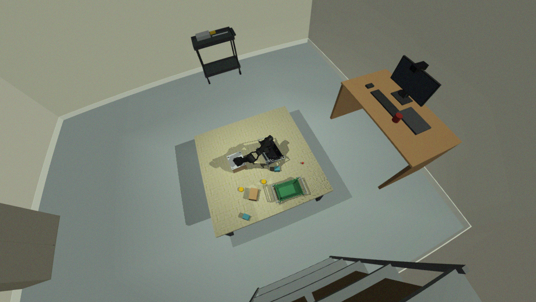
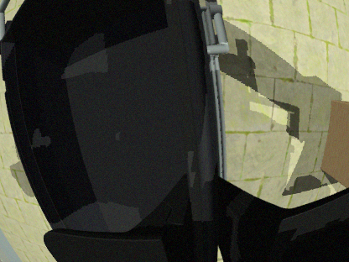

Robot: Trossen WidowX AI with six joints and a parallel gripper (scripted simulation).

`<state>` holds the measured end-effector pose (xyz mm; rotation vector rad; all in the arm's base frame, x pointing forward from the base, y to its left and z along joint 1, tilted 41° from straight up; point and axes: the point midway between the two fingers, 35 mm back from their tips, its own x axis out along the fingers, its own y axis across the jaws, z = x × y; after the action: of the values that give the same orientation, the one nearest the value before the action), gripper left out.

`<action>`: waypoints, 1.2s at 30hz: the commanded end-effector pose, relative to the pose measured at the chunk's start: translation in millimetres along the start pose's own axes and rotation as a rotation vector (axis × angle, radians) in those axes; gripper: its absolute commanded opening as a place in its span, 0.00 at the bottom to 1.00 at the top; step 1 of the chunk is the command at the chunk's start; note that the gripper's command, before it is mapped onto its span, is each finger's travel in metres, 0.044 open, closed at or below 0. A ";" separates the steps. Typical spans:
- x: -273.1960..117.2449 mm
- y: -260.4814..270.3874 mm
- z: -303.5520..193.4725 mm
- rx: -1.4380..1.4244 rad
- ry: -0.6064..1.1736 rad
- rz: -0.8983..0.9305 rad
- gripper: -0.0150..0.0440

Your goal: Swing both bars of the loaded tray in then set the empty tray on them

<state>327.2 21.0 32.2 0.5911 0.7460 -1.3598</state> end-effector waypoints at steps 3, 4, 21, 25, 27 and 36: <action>1.3 0.0 -1.3 -0.006 -0.002 0.016 0.25; 1.8 -0.8 -1.2 -0.006 -0.002 0.015 0.25; 12.4 -10.5 -1.1 -0.007 -0.003 0.015 0.25; 15.9 -12.6 -1.3 -0.007 -0.003 0.015 0.25; 17.8 -13.8 -1.4 -0.007 -0.003 0.015 0.25; 21.8 -16.0 -1.5 -0.007 -0.004 0.015 0.25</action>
<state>317.2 10.6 19.1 0.5953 0.7339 -1.3314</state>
